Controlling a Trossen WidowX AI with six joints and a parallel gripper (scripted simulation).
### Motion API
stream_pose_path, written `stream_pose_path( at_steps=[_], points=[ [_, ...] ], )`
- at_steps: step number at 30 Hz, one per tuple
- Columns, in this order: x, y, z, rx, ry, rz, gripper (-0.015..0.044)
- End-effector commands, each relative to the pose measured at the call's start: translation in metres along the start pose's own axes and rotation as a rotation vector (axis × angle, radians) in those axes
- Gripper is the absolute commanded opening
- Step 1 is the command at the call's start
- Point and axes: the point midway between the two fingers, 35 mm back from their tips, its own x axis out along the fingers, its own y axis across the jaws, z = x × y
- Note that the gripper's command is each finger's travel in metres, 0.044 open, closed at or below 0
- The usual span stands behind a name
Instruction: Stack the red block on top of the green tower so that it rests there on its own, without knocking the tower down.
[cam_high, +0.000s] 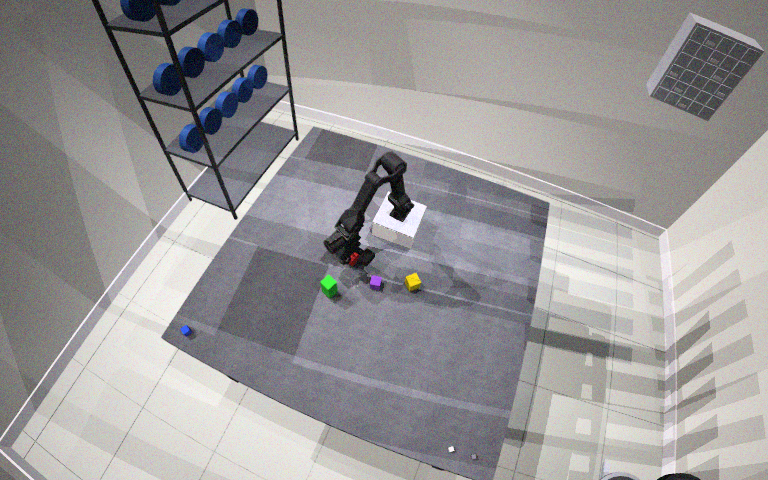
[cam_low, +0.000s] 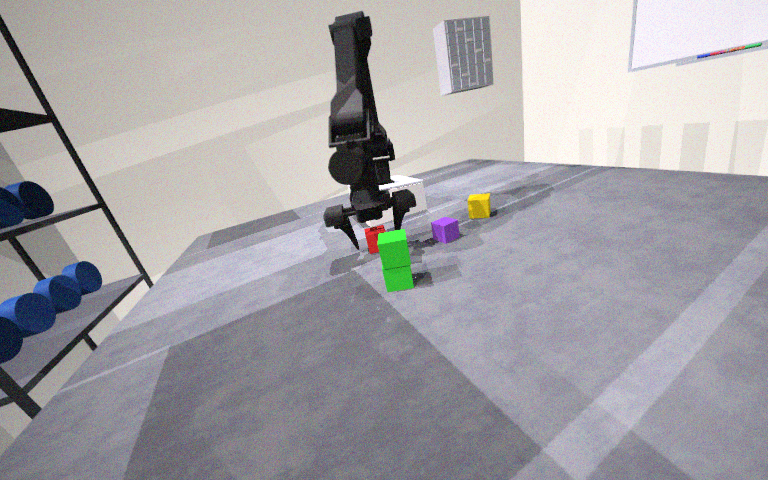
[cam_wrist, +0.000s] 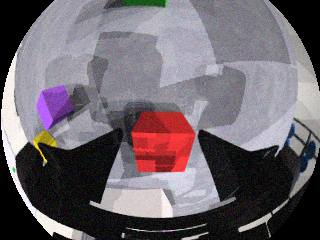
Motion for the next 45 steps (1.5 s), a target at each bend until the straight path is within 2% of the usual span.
stream_pose_path(
  at_steps=[1, 8, 14, 19, 39, 45],
  points=[
    [0.0, 0.0, 0.0, 0.005, 0.001, -0.003, 0.0361],
    [0.0, 0.0, 0.0, 0.005, 0.001, -0.003, 0.0177],
    [0.0, 0.0, 0.0, 0.005, 0.001, -0.003, 0.0138],
    [-0.011, 0.0, 0.0, 0.005, 0.001, -0.003, 0.0006],
    [-0.114, 0.0, 0.001, 0.005, 0.0, -0.003, 0.0],
    [-0.116, 0.001, 0.003, 0.006, -0.003, -0.002, 0.0]
  ],
)
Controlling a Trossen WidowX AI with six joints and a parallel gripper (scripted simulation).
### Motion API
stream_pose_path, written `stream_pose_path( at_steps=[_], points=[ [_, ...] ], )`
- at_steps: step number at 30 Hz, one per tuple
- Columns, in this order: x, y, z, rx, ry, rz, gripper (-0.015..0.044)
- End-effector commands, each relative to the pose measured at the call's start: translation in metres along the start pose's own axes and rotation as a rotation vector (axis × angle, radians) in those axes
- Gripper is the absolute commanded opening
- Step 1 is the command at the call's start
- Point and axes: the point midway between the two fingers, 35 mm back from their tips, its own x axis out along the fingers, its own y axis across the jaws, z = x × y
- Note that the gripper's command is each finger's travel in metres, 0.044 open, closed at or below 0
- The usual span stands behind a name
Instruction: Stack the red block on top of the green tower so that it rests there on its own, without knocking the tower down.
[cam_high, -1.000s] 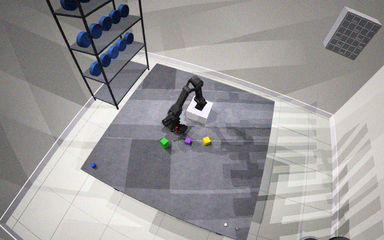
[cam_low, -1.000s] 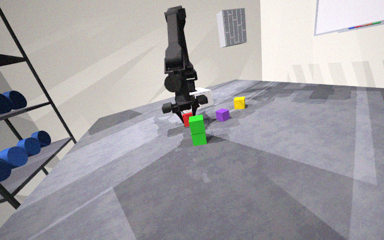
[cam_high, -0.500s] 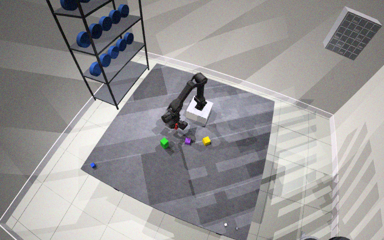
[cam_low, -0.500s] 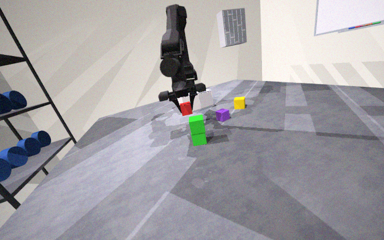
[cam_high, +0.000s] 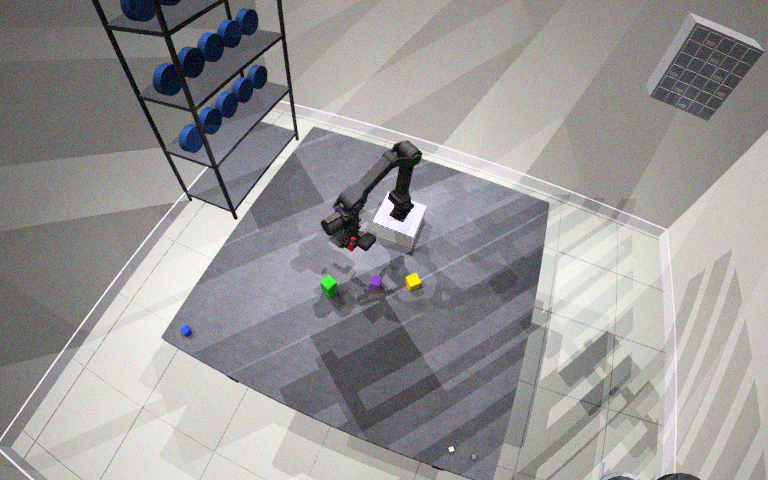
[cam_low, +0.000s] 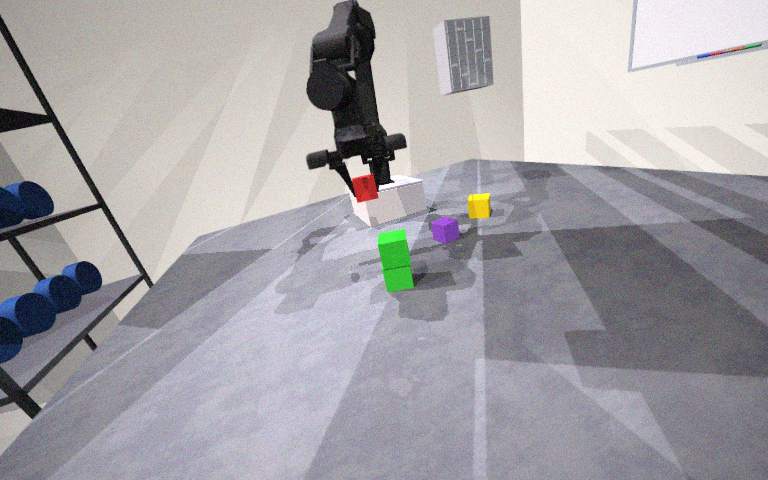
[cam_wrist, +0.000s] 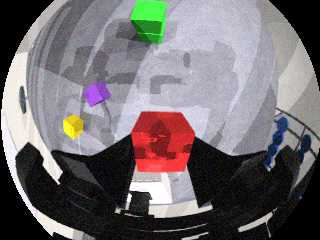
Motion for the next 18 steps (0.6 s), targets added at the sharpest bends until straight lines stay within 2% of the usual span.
stream_pose_path(
  at_steps=[1, 18],
  points=[
    [-0.003, 0.0, 0.0, -0.003, 0.007, -0.001, 0.0],
    [-0.013, 0.001, 0.055, 0.0, 0.003, 0.002, 0.0]
  ],
)
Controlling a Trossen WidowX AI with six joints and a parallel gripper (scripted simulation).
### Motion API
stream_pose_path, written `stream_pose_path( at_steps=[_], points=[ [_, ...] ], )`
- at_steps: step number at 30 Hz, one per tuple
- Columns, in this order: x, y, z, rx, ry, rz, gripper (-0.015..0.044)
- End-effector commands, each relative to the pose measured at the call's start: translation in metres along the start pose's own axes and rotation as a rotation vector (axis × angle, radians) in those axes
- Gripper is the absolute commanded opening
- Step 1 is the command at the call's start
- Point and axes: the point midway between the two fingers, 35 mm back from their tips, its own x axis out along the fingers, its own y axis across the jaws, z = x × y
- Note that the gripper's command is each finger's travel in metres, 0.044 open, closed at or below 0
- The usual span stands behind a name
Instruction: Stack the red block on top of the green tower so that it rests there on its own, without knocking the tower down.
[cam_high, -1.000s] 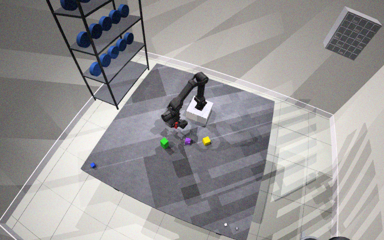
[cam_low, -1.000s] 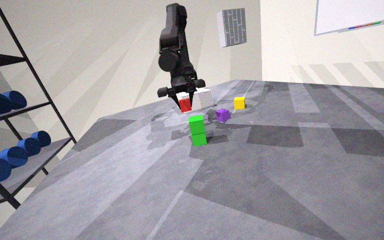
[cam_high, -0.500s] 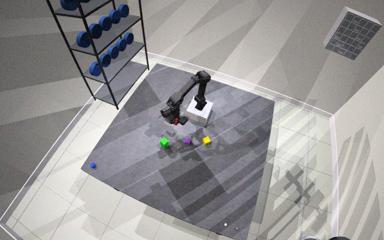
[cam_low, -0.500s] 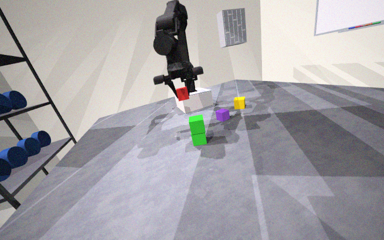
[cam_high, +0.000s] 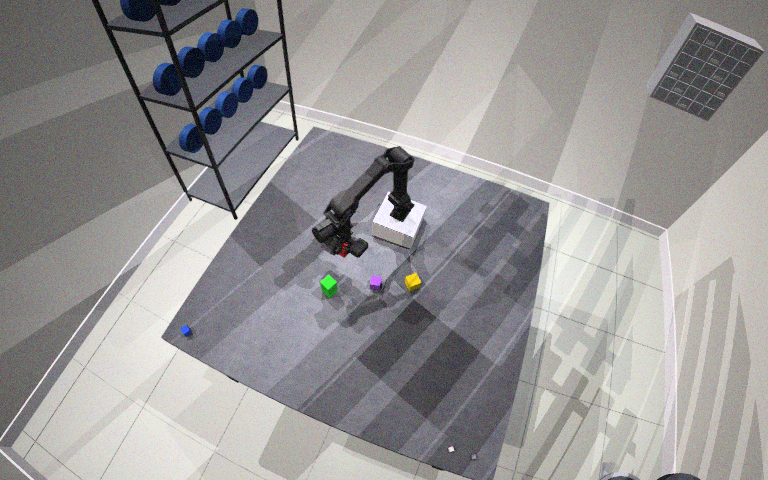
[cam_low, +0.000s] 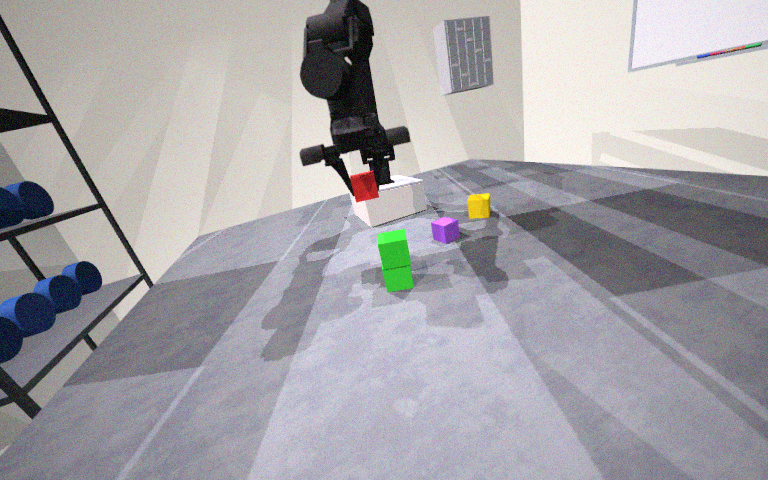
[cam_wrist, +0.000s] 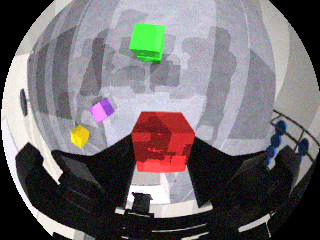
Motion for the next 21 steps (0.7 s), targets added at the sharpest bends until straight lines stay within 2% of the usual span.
stream_pose_path(
  at_steps=[1, 21],
  points=[
    [0.0, 0.002, 0.014, 0.001, 0.005, 0.002, 0.0],
    [0.0, 0.015, 0.086, -0.001, -0.001, 0.001, 0.0]
  ],
)
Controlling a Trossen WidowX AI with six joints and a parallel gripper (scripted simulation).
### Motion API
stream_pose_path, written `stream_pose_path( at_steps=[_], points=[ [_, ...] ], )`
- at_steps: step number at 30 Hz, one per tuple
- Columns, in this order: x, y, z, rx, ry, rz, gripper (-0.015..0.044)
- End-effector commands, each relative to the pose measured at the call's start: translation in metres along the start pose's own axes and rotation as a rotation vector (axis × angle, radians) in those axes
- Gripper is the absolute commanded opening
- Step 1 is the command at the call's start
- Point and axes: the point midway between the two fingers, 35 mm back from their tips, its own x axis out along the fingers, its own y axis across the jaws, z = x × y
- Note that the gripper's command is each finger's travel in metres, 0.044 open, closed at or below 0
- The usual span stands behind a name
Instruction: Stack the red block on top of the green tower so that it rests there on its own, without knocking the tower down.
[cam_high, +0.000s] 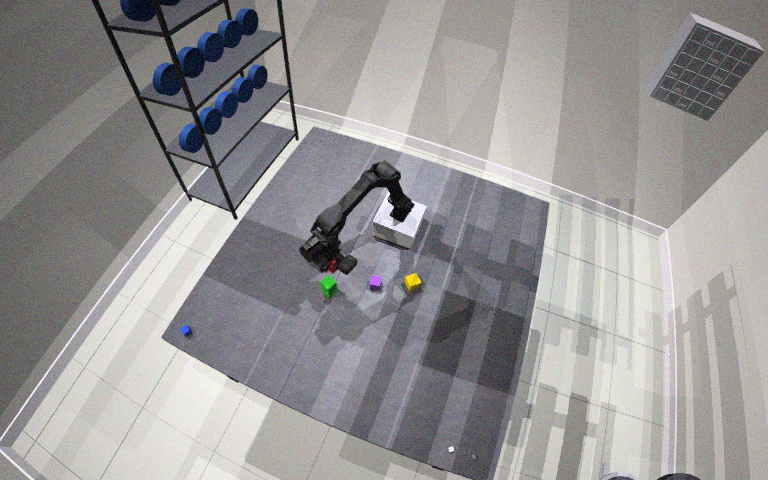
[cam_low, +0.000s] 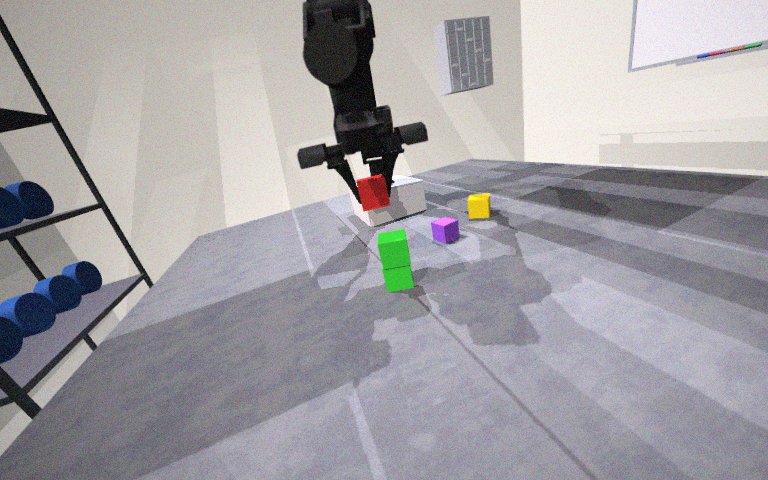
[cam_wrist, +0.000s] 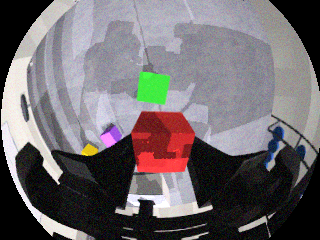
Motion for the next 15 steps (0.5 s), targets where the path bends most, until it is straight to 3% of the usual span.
stream_pose_path(
  at_steps=[1, 15],
  points=[
    [0.003, 0.005, 0.013, 0.001, 0.006, 0.002, 0.0],
    [0.012, 0.012, 0.043, 0.0, 0.003, 0.002, 0.0]
  ],
)
